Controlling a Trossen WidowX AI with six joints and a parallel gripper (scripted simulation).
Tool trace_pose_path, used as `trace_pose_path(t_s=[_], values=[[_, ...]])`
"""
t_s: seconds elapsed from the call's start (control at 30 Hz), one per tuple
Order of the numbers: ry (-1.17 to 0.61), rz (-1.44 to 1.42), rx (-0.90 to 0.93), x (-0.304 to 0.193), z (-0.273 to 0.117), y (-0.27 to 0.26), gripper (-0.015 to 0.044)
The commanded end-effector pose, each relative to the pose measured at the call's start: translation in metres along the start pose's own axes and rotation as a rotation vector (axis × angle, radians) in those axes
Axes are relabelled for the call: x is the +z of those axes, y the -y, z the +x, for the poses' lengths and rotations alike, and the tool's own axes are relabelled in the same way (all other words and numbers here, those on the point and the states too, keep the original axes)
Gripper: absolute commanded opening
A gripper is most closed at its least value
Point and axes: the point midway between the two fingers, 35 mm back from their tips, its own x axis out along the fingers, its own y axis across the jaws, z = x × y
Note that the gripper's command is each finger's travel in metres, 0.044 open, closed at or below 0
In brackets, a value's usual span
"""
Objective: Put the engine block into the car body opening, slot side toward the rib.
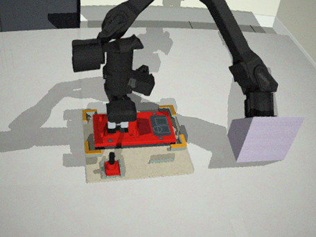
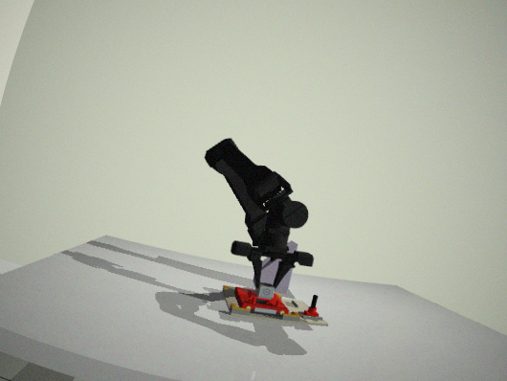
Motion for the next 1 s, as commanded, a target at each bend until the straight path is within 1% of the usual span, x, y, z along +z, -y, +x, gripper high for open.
trace_pose_path(t_s=[0.0,0.97], values=[[-0.001,0.000,0.003,-0.0002,0.0013,-0.0004,0.0159],[-0.001,0.002,0.003,-0.0001,0.0085,-0.0004,0.0159]])
